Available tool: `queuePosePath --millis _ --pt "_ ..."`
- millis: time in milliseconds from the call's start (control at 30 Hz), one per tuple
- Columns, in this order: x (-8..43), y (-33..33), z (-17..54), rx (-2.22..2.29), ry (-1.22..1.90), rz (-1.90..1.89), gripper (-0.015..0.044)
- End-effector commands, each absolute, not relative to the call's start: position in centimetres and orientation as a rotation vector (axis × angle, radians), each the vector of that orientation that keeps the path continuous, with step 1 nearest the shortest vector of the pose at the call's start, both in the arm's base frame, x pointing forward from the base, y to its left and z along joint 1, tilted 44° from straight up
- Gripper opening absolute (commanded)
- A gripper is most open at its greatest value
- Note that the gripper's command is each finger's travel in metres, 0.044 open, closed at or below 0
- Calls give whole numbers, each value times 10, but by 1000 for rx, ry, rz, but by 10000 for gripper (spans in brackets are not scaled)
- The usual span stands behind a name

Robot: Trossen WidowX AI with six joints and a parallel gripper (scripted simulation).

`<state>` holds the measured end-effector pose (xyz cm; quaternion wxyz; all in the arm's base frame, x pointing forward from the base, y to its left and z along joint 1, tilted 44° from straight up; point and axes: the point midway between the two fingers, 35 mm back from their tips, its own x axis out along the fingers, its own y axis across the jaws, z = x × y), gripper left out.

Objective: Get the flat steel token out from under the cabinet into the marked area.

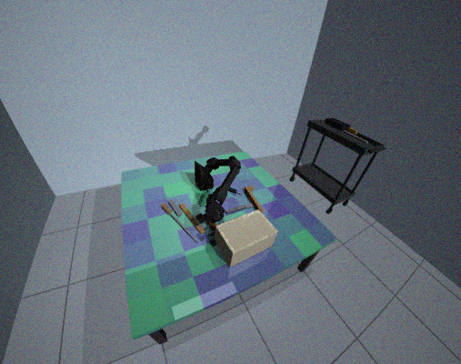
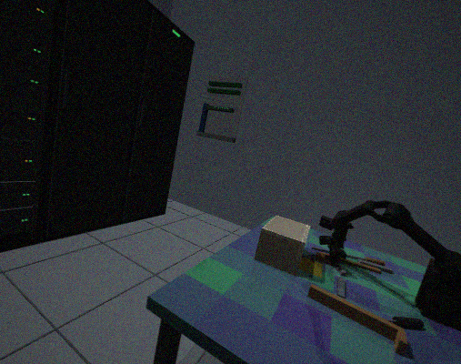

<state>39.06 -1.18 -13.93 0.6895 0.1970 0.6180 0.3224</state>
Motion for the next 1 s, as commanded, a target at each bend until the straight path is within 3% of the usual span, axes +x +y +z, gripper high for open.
queuePosePath --millis 0,967 --pt "386 -11 -140 444 1376 729 0" --pt "355 -17 -147 445 1378 728 0"
